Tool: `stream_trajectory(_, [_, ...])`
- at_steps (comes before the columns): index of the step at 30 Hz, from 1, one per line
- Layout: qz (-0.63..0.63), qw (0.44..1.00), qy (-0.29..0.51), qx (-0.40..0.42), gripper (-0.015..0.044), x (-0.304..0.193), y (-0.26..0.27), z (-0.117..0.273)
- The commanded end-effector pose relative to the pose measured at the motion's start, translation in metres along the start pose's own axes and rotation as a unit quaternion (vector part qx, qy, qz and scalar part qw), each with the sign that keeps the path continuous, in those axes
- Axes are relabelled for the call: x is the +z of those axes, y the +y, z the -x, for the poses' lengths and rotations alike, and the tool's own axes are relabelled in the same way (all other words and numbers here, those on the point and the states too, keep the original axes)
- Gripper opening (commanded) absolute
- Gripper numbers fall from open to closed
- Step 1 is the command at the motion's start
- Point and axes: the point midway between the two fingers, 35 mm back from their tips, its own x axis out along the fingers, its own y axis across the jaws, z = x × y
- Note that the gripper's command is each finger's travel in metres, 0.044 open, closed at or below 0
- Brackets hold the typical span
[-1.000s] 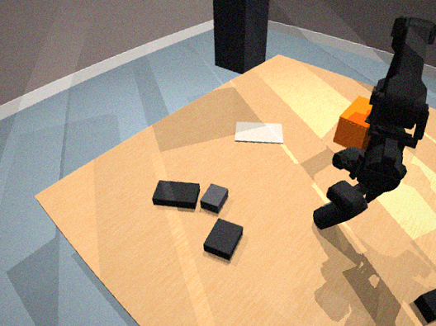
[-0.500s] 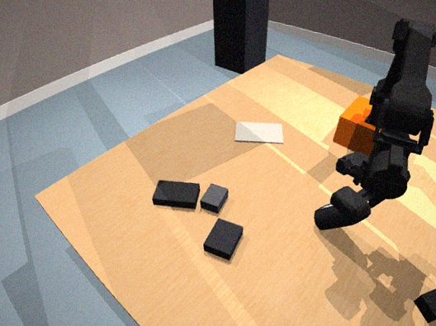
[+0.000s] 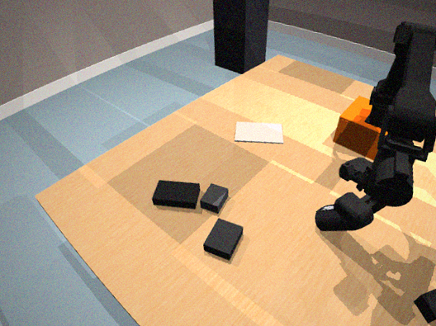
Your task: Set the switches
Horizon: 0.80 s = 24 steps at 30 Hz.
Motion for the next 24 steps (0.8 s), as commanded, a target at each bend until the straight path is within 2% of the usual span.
stream_trajectory(1, [-0.005,1.000,-0.003,-0.003,0.0338,-0.001,0.001,-0.005])
stream_trajectory(24, [-0.005,1.000,-0.002,-0.003,0.0338,-0.014,0.001,-0.017])
